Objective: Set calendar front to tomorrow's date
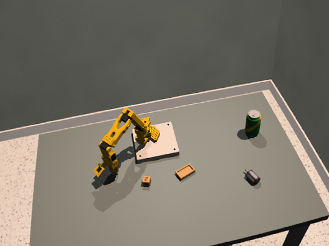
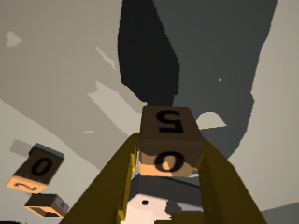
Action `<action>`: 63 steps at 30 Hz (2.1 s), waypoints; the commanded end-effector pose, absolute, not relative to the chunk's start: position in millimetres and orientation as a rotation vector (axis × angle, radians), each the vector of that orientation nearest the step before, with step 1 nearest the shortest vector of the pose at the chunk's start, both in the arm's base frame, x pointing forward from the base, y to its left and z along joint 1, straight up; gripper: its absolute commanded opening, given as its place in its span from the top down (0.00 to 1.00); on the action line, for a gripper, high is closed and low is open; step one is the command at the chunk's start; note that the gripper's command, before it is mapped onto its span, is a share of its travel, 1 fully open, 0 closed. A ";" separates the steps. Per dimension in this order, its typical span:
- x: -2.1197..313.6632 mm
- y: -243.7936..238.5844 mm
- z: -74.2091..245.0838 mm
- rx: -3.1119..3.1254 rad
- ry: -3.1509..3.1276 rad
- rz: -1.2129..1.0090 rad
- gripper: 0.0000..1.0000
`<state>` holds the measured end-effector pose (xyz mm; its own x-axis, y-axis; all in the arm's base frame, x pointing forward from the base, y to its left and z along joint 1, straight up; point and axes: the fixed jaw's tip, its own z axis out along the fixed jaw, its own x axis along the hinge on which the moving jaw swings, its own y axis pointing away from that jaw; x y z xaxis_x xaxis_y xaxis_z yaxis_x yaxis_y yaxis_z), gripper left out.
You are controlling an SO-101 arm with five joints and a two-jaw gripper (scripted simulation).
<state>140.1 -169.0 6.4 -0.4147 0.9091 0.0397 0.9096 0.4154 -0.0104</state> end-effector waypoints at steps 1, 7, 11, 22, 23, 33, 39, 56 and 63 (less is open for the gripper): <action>142.9 -171.1 22.4 -1.693 -2.628 -0.009 1.00; 143.2 -169.7 35.6 -1.692 -2.628 -0.009 1.00; 143.1 -169.3 38.4 -1.692 -2.628 -0.009 1.00; 149.8 -166.0 37.8 -1.649 -2.655 -0.008 1.00; 152.5 -164.6 37.5 -1.631 -2.666 -0.008 1.00; 184.8 -143.3 33.2 -1.403 -2.792 -0.006 1.00; 205.8 -123.9 29.6 -1.234 -2.870 -0.005 1.00; 213.2 -115.6 28.1 -1.167 -2.898 -0.004 1.00; 213.2 -115.6 28.1 -1.167 -2.898 -0.004 1.00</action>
<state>212.7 -118.1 29.1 -0.7167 0.6974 0.0055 0.6974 0.7167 -0.0024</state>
